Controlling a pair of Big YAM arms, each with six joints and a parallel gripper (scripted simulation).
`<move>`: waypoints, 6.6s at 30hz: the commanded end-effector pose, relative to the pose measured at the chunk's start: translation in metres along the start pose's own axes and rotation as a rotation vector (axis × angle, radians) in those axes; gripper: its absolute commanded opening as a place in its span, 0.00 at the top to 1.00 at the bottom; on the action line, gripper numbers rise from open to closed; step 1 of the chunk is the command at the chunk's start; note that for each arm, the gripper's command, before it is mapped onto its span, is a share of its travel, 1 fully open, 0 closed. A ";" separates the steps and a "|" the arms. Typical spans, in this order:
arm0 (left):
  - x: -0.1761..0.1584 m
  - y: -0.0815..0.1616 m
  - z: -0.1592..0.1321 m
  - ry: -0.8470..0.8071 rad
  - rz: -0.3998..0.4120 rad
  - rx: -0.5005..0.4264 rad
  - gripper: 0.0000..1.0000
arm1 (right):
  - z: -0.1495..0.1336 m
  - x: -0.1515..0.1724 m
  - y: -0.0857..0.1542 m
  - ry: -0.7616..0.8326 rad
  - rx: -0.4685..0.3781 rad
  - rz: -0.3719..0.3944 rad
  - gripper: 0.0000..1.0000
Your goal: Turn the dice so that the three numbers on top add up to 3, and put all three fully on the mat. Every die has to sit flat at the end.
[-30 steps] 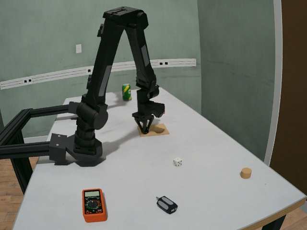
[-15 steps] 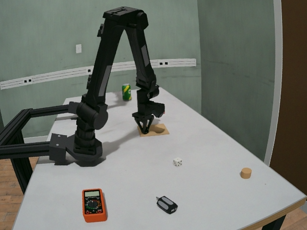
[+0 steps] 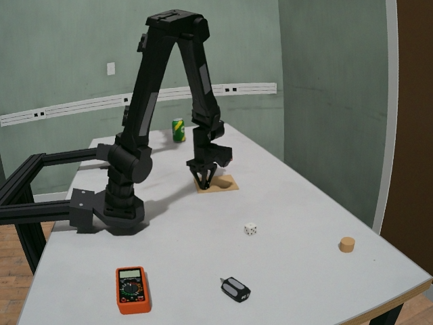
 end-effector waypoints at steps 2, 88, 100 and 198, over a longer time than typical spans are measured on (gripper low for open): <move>0.007 0.005 0.003 -0.017 0.017 -0.001 0.00 | 0.003 0.002 -0.006 -0.008 0.004 0.001 0.80; 0.007 0.005 0.003 -0.017 0.017 -0.001 0.00 | -0.006 0.022 0.030 -0.017 0.023 0.052 0.61; 0.007 0.005 0.003 -0.017 0.017 -0.001 0.00 | -0.005 0.020 0.090 -0.018 0.024 0.054 0.61; 0.007 0.005 0.003 -0.017 0.017 -0.001 0.00 | -0.123 0.202 0.115 1.730 -0.013 0.038 0.00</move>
Point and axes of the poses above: on each arm, the point where the finger pads meet when closed, its own y axis back along the fingers, its own x axis across the jaws, z = x × y, the point moved 3 cm from there along y, back along the fingers, and after that the axes turned 12 degrees about -y, right-handed, at the moved point
